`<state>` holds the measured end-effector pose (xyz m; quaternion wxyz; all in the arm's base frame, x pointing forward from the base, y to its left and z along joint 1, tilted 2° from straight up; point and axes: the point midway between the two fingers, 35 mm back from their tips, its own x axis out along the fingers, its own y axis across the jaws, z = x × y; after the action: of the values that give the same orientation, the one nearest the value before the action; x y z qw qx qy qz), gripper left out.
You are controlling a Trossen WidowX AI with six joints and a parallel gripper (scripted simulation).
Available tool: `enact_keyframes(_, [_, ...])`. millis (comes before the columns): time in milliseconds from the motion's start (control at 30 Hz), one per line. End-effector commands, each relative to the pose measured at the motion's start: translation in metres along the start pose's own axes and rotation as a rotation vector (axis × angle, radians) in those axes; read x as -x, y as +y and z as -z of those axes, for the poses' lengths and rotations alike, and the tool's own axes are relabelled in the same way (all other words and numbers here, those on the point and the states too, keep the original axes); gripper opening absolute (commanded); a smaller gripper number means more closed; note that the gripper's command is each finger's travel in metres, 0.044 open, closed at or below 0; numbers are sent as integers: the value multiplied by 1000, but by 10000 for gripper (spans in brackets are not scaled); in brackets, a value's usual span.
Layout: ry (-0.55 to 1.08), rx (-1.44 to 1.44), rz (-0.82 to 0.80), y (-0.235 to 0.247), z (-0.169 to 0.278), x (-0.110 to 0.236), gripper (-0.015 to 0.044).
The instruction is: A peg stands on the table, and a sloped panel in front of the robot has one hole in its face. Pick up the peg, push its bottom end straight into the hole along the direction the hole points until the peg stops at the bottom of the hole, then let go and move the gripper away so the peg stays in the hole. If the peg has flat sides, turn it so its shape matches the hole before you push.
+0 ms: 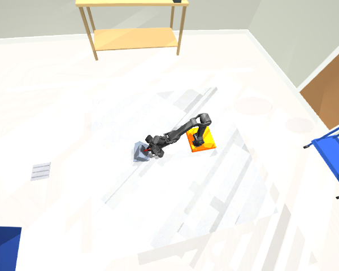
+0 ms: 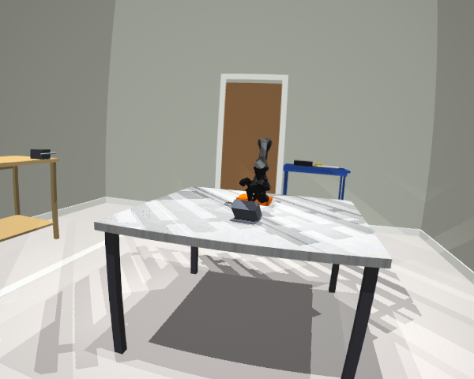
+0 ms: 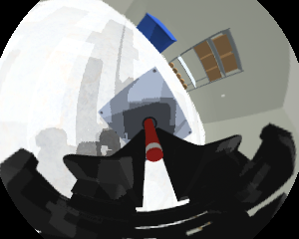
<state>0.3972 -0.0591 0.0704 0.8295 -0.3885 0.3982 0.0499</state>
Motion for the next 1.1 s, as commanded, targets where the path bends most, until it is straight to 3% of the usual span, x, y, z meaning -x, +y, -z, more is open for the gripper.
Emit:
enact_keyframes(0, [-4, 3, 0, -1, -1, -3, 0])
enact_keyframes(1033, [2, 0, -2, 0, 0, -10, 0])
enact_keyframes(1067, [2, 0, -2, 0, 0, -10, 26])
